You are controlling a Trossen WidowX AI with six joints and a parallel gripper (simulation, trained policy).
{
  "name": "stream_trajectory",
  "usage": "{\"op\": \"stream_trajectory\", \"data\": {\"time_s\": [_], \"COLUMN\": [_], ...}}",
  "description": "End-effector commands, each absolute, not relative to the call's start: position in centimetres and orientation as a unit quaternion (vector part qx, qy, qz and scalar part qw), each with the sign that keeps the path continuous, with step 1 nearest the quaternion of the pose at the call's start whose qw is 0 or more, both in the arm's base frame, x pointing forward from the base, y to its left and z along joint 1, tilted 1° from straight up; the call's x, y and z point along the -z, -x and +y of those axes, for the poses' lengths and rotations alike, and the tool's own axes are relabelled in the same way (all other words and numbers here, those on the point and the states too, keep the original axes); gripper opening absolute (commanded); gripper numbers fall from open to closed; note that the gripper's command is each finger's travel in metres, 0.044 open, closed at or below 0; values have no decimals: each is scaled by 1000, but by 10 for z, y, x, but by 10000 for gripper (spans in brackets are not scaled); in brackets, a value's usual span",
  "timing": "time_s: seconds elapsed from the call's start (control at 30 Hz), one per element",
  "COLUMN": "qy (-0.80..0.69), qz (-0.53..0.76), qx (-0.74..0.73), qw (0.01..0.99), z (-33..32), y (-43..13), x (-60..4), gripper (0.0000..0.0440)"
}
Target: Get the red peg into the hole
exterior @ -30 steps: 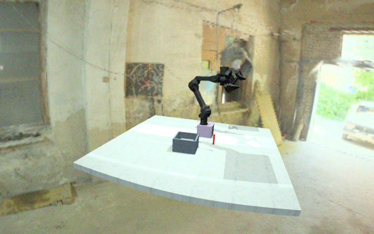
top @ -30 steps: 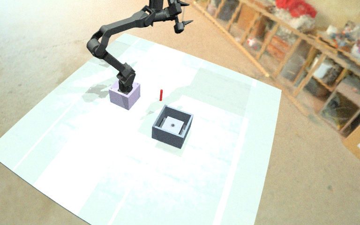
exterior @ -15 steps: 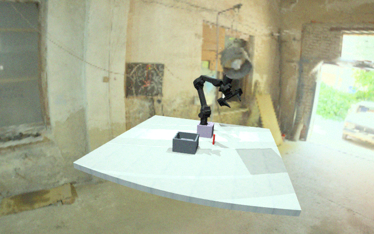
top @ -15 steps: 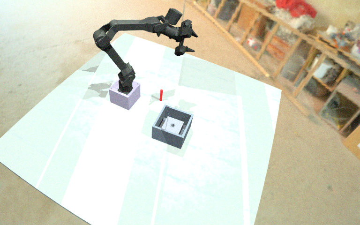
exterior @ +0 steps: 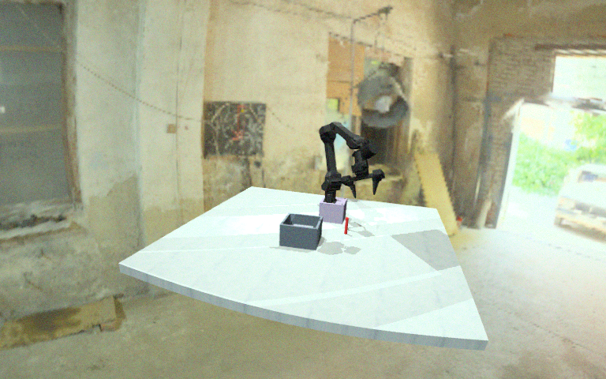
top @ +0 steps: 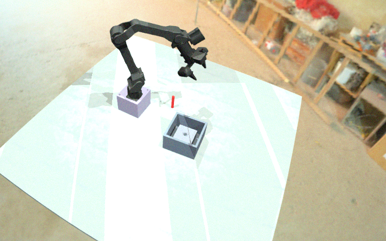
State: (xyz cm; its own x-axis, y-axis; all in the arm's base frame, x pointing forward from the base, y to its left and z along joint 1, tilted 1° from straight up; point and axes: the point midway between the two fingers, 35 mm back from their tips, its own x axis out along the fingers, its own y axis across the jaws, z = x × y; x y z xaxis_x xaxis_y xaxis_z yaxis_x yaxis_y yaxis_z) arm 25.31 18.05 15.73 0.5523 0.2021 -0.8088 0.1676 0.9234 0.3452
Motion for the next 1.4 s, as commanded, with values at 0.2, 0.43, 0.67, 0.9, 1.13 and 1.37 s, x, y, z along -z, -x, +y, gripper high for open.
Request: {"op": "stream_trajectory", "data": {"time_s": [0.2,0.43,0.67,0.9,1.13,1.37], "qy": [-176,-171,-177,-193,-217,-243], "qz": [563,607,627,630,623,613], "qx": [112,206,280,327,348,354], "qw": [800,748,705,678,666,663], "z": [148,126,112,106,105,106], "y": [-230,-210,-194,-186,-182,-178], "x": [-104,-76,-54,-30,-3,21], "gripper": [414,411,400,391,382,376]}}
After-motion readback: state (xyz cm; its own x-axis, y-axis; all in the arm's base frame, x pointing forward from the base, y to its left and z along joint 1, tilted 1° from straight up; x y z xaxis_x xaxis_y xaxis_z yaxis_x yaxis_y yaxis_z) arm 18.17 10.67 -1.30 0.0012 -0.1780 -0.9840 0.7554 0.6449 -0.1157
